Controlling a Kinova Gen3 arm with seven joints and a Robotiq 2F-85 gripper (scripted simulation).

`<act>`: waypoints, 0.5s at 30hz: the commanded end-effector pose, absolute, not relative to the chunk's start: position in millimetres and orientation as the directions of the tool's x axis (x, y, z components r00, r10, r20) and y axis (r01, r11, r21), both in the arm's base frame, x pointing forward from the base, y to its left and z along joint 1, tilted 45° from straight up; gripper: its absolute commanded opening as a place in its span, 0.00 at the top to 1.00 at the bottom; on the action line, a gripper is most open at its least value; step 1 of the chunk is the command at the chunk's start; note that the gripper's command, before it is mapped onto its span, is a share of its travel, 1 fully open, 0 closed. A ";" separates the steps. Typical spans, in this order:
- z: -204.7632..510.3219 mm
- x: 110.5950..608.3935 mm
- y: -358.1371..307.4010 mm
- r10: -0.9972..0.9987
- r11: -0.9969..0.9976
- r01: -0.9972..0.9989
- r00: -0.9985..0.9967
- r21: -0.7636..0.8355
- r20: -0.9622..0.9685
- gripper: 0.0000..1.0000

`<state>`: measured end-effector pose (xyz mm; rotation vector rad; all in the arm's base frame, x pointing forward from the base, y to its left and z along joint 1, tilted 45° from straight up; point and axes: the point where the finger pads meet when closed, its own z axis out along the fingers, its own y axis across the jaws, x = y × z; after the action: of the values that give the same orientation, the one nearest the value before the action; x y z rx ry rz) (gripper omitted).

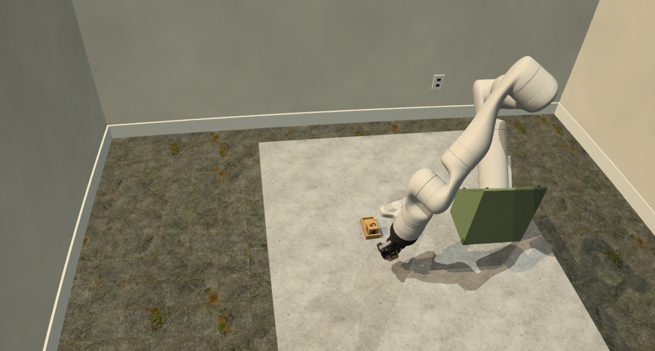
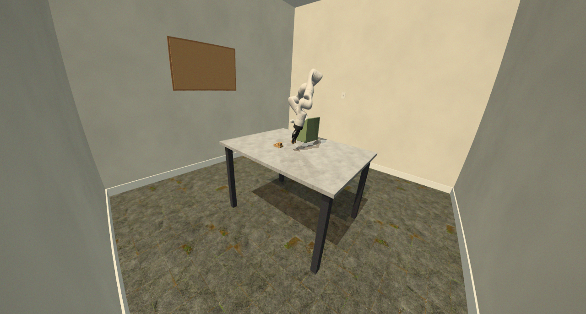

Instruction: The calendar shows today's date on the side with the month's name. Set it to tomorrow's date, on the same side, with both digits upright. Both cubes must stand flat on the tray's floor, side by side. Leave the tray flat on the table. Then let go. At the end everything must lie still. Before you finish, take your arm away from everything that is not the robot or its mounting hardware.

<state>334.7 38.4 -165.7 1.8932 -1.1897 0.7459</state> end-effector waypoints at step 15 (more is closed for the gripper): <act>-160.5 336.9 37.8 -0.660 -0.266 -0.921 0.390 0.286 0.642 0.72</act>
<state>333.9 36.6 -164.9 2.0209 -1.3158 0.5455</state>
